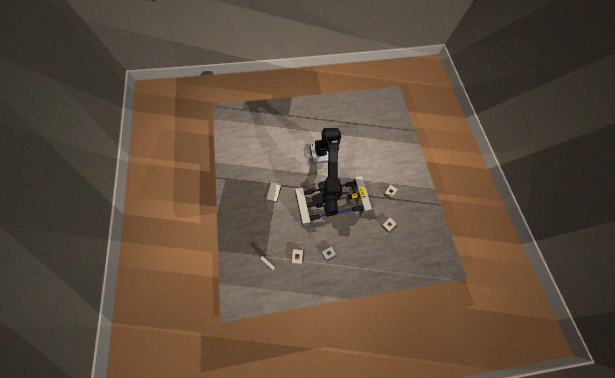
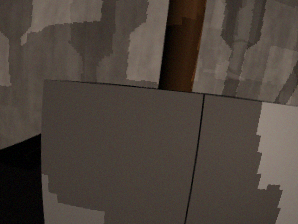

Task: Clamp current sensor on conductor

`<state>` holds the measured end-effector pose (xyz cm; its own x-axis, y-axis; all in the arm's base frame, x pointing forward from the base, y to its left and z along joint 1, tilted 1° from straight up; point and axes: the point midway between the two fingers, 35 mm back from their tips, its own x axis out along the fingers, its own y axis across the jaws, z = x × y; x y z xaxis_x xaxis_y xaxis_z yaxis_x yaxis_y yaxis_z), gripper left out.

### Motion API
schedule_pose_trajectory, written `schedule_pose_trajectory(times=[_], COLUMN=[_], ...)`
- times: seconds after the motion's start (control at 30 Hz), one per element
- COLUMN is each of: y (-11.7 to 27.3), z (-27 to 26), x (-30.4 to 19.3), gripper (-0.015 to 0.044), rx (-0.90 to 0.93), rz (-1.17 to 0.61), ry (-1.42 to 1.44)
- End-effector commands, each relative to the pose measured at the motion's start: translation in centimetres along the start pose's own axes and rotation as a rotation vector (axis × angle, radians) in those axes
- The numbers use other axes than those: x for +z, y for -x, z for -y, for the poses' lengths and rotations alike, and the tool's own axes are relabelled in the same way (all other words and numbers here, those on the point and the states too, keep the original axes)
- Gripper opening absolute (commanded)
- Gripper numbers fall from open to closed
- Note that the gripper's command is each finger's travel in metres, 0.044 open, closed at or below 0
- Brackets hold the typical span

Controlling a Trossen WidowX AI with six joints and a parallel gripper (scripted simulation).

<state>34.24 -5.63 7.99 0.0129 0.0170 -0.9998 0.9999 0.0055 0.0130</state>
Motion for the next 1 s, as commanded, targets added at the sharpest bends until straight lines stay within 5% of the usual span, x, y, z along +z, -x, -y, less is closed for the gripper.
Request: schedule_pose_trajectory(times=[0.0, 0.97], y=[0.36, 0.00], z=[-0.13, 0.00], x=[0.07, 0.00], gripper=[0.0000, 0.0000], rx=[0.010, 0.000], rz=[0.005, 0.000], ry=[-0.003, 0.000])
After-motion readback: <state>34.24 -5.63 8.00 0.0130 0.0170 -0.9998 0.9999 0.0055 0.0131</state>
